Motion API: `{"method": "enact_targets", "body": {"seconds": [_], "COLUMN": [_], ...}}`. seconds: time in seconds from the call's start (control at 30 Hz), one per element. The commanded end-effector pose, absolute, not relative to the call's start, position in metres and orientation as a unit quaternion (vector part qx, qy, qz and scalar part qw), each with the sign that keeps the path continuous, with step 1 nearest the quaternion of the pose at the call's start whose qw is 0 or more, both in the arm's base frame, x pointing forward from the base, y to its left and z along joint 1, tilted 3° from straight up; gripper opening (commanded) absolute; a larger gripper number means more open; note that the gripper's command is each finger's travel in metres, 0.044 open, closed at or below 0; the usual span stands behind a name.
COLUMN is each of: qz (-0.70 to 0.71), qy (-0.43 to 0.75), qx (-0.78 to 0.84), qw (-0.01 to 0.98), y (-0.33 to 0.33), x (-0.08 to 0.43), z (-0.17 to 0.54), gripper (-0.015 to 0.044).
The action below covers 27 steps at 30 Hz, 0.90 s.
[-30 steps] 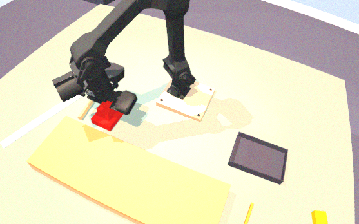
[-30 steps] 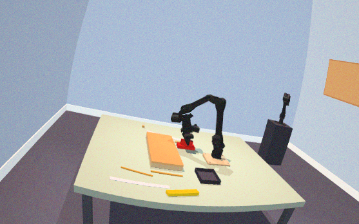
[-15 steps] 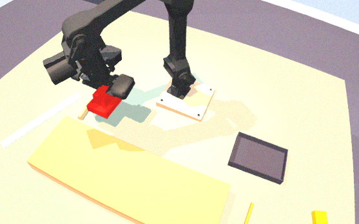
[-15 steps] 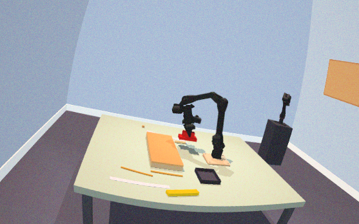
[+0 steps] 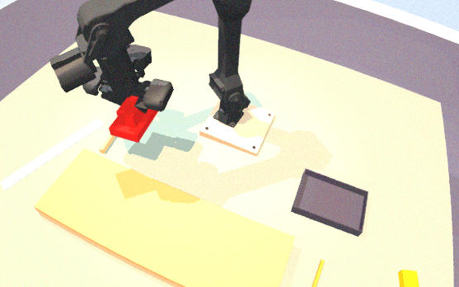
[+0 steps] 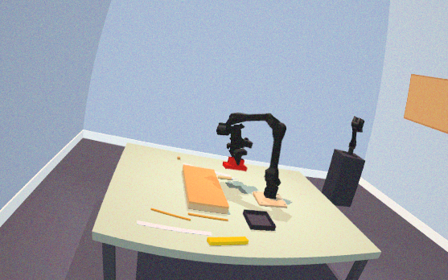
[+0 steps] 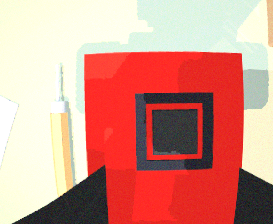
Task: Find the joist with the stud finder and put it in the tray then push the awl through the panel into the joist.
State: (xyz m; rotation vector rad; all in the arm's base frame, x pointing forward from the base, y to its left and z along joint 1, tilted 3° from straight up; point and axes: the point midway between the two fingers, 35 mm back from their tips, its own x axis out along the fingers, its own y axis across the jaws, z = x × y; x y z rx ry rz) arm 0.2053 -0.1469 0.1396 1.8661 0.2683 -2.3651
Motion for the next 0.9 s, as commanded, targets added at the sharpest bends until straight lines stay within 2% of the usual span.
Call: {"method": "enact_targets", "body": {"seconds": [0.0, 0.87], "qz": [-0.764, -0.58], "qy": [0.137, 0.429], "qx": [0.623, 0.567], "qw": [0.1, 0.398], "y": [-0.149, -0.158], "x": [0.215, 0.267], "z": [0.141, 0.145], "gripper": [0.0, 0.0]}}
